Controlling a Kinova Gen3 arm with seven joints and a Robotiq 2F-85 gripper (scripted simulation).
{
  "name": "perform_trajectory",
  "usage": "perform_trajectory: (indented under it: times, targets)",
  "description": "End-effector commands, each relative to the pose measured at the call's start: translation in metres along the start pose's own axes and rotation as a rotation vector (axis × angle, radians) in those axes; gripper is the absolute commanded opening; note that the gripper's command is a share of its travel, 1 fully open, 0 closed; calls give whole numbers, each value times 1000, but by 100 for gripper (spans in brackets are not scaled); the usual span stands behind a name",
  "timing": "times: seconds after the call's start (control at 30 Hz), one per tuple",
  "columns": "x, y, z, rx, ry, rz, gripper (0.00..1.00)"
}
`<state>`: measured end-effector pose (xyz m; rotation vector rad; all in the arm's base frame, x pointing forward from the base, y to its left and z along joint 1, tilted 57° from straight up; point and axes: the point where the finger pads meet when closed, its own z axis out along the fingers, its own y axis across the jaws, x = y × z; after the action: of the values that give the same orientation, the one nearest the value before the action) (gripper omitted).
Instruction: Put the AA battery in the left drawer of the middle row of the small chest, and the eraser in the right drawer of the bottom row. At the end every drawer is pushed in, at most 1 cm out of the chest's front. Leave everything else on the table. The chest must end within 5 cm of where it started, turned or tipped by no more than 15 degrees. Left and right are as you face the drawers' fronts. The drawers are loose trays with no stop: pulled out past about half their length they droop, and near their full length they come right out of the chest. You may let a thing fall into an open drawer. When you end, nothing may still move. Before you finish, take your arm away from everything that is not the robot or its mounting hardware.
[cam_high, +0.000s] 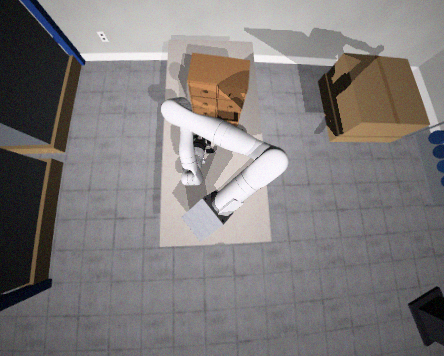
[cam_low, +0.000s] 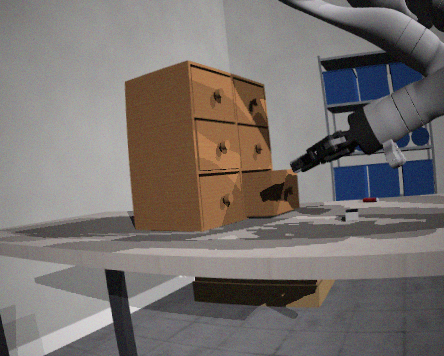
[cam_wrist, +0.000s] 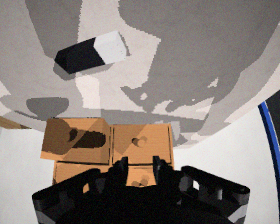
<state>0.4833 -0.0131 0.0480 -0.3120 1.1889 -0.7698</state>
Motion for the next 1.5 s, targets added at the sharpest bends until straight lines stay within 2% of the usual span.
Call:
perform_trajectory:
  times: [0.0, 0.8, 1.47]
  targets:
    - [-5, 8, -1, -3, -6, 10, 33]
    - [-16, 53, -16, -3, -6, 10, 33]
    - [-22, 76, -23, -3, -6, 10, 33]
